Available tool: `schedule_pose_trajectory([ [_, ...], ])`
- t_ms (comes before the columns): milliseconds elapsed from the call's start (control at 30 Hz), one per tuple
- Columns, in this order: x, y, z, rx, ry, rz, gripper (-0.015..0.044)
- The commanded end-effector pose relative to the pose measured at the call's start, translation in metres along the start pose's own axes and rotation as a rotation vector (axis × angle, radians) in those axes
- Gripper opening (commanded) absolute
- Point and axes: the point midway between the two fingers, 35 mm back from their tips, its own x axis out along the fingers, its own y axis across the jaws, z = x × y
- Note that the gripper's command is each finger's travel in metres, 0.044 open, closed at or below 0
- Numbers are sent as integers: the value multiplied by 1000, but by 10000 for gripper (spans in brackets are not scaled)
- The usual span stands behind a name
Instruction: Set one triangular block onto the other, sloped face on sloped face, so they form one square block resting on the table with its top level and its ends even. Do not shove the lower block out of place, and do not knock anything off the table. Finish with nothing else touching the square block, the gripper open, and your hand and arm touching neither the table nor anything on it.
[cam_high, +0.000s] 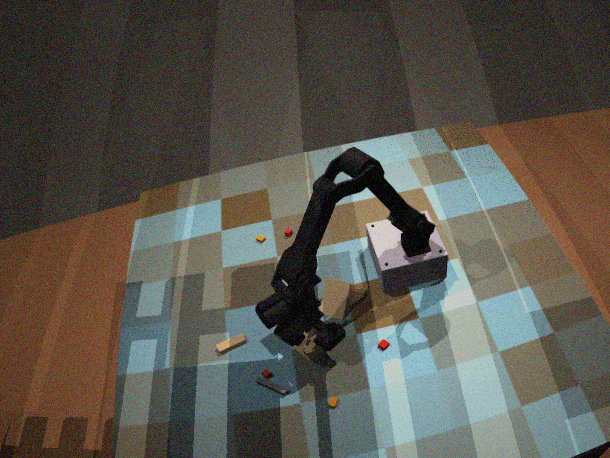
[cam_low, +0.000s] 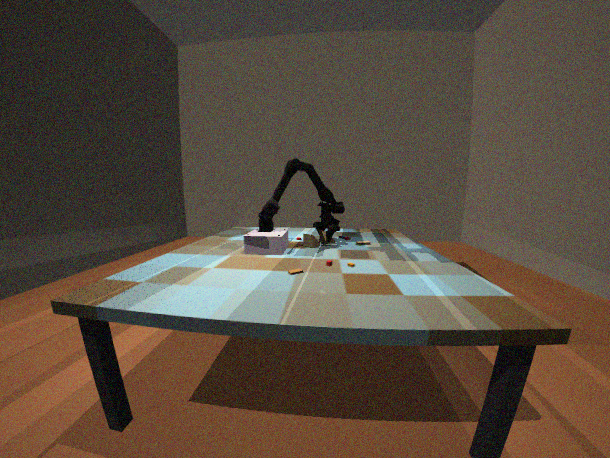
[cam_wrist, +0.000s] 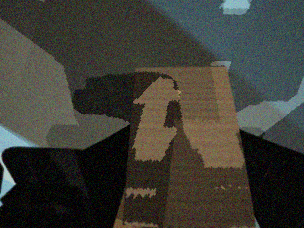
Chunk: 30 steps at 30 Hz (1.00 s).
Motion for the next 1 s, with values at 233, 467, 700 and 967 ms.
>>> schedule_pose_trajectory([
  [233,-2,0,0,-6,-1,-2,131],
  [467,-29,0,0,0,0,0,0],
  [700,-29,0,1,-22,-3,0,0],
  [967,-28,0,1,-191,-4,0,0],
])
